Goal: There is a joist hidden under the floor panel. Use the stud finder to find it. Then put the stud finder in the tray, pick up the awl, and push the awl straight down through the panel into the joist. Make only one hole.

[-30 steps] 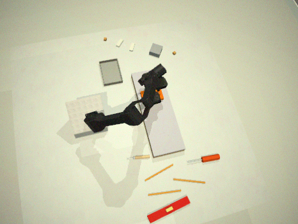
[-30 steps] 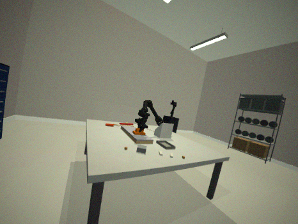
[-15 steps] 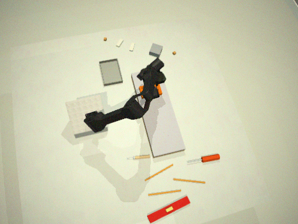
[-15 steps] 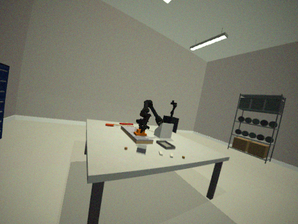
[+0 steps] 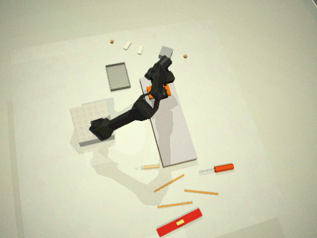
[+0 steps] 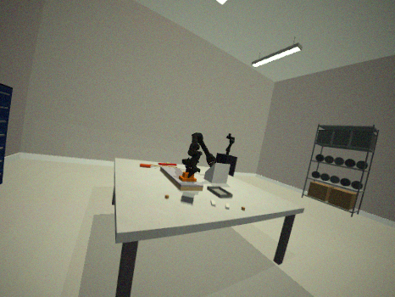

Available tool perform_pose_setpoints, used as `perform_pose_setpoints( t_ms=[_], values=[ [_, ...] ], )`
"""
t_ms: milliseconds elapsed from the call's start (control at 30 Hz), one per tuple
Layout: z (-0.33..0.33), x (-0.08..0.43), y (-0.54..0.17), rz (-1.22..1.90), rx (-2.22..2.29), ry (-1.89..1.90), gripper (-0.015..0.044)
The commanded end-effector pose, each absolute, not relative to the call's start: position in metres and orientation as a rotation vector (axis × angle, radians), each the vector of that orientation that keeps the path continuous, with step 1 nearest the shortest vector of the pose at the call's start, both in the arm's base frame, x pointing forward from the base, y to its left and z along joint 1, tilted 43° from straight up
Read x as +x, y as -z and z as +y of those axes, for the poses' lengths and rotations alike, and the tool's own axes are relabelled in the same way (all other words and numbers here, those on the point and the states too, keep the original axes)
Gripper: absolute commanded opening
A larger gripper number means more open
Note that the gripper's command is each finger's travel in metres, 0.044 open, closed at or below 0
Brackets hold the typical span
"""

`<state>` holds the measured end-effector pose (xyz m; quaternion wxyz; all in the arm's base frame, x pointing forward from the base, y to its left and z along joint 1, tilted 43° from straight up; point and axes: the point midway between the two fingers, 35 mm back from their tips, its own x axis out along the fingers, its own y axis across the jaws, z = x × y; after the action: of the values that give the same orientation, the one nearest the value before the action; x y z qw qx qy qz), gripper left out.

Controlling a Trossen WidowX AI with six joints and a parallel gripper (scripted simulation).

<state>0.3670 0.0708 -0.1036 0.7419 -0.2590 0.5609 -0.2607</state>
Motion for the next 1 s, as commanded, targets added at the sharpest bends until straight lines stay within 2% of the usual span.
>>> perform_pose_setpoints(
  t_ms=[0,967],
  values=[
    [0.080,0.368,0.112,1.232,-0.561,0.565,0.0000],
    [0.106,0.371,0.134,1.230,-0.566,0.567,0.0000]
  ],
)
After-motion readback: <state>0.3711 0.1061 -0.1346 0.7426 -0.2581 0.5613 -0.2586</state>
